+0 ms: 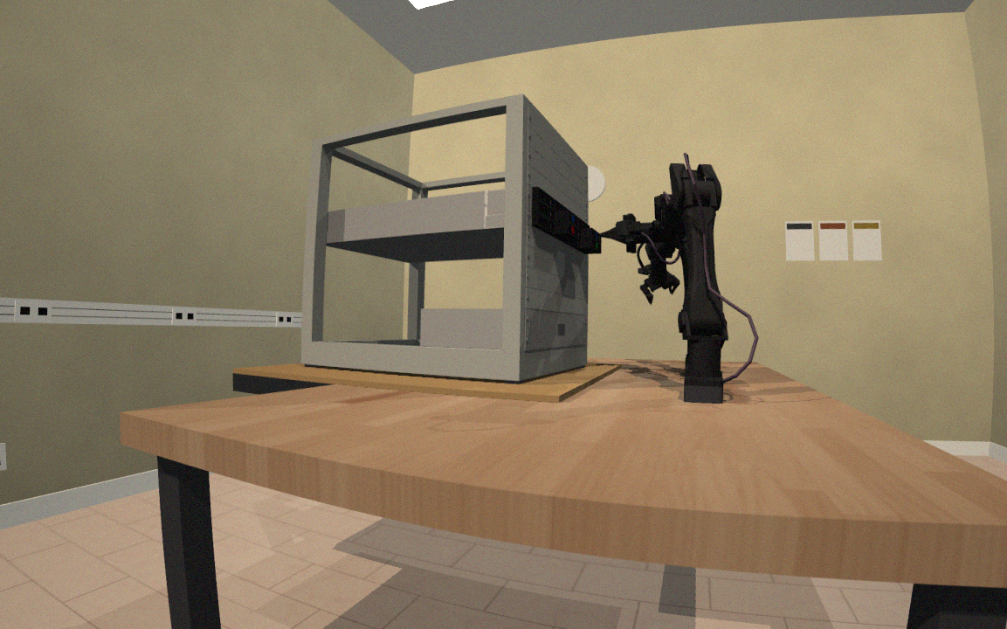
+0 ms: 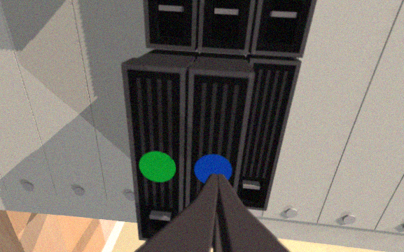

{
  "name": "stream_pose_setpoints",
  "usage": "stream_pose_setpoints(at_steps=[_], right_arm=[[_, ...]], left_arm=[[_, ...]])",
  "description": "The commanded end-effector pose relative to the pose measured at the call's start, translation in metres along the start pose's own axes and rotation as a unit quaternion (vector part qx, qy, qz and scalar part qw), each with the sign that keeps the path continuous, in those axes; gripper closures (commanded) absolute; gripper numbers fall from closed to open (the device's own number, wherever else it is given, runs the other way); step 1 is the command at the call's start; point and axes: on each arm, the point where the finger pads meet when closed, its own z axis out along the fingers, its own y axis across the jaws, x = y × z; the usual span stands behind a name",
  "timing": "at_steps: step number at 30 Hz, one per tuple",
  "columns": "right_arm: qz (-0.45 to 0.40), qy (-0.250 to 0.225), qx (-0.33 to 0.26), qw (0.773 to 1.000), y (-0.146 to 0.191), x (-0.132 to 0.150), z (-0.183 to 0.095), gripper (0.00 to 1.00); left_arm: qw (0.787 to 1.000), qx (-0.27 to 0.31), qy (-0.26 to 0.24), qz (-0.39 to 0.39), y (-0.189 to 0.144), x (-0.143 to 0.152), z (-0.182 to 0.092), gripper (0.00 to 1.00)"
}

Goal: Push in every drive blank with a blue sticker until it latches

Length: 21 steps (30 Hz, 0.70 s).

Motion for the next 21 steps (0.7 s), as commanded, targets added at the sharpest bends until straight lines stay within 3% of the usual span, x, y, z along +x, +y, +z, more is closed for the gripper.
stream_pose_setpoints(at_steps=[1,21], right_arm=[[0.004,-0.012,0.005,1.0,-0.005,-0.007,-0.006,0.0],[0.004,-0.012,0.005,1.0,-0.005,-0.007,-0.006,0.0]], left_arm=[[1.0,0.008,0.005,-0.019,-0.026,-0.006,-0.001,1.0],[1.0,0.005,0.007,-0.009,-0.022,0.002,-0.002,1.0]])
